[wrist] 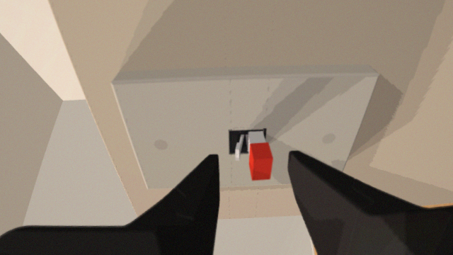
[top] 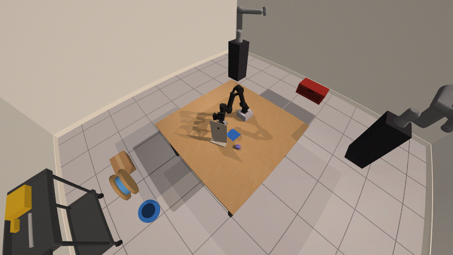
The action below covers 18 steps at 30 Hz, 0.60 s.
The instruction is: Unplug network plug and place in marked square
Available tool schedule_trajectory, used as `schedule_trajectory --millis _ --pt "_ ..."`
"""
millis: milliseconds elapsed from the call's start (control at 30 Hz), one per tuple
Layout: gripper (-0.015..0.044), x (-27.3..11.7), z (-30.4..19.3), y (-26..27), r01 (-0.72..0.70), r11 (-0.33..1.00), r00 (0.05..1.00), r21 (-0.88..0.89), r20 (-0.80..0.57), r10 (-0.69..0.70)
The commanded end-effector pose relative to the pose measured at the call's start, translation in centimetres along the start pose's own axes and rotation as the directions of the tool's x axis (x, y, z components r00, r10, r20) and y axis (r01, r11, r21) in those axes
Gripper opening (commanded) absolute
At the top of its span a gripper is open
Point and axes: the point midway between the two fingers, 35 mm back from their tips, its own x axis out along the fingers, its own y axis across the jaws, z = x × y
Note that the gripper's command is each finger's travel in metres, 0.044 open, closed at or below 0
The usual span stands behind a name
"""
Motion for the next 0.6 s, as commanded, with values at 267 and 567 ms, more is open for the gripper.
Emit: schedule_trajectory --millis 267,567 --pt "0.0057 0.70 0.23 -0.09 0.001 1.000 1.000 0.006 0.005 -0.002" --pt "0.0000 0.70 0.23 -0.09 0.001 1.000 1.000 0.006 0.005 -0.002"
